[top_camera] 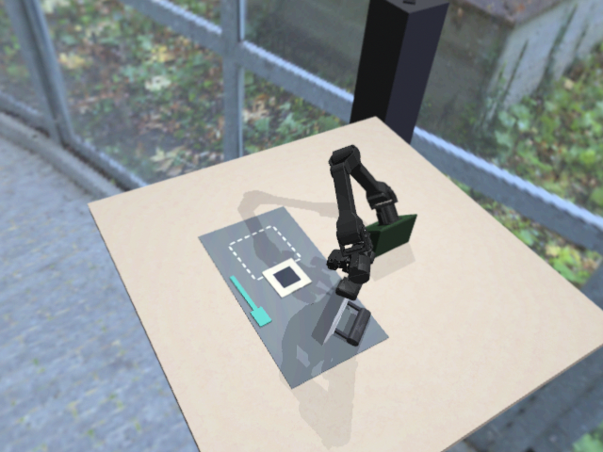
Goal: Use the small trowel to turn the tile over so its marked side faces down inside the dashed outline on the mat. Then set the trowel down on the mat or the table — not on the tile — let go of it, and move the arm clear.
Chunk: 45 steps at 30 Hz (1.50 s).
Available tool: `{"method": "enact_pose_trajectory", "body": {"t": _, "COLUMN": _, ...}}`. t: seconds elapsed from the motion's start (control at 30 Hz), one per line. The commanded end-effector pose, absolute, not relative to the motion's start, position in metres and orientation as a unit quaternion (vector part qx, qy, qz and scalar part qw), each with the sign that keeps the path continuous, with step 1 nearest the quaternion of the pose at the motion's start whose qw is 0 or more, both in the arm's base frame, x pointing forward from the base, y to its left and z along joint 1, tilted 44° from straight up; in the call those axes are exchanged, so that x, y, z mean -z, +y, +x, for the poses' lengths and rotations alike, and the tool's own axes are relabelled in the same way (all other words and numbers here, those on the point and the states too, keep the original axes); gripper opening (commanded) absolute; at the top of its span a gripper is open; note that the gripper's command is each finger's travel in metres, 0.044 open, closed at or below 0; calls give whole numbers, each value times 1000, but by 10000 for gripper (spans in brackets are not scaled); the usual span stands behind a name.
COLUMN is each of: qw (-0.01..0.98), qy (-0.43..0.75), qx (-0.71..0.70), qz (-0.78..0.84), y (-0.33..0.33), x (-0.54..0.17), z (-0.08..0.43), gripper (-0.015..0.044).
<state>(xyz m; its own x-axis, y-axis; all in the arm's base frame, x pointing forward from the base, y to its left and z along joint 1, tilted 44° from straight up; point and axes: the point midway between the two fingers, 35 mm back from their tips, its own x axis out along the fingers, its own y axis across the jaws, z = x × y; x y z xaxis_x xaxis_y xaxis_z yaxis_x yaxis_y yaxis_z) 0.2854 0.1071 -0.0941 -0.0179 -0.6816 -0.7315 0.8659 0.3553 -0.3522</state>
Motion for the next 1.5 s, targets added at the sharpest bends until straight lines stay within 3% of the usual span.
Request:
{"method": "enact_pose_trajectory", "body": {"t": 0.0, "qw": 693, "qy": 444, "qx": 559, "qz": 101, "y": 104, "x": 95, "z": 285, "gripper": 100}}
{"method": "enact_pose_trajectory", "body": {"t": 1.47, "qw": 694, "qy": 441, "qx": 560, "qz": 100, "y": 52, "x": 63, "z": 321, "gripper": 100}}
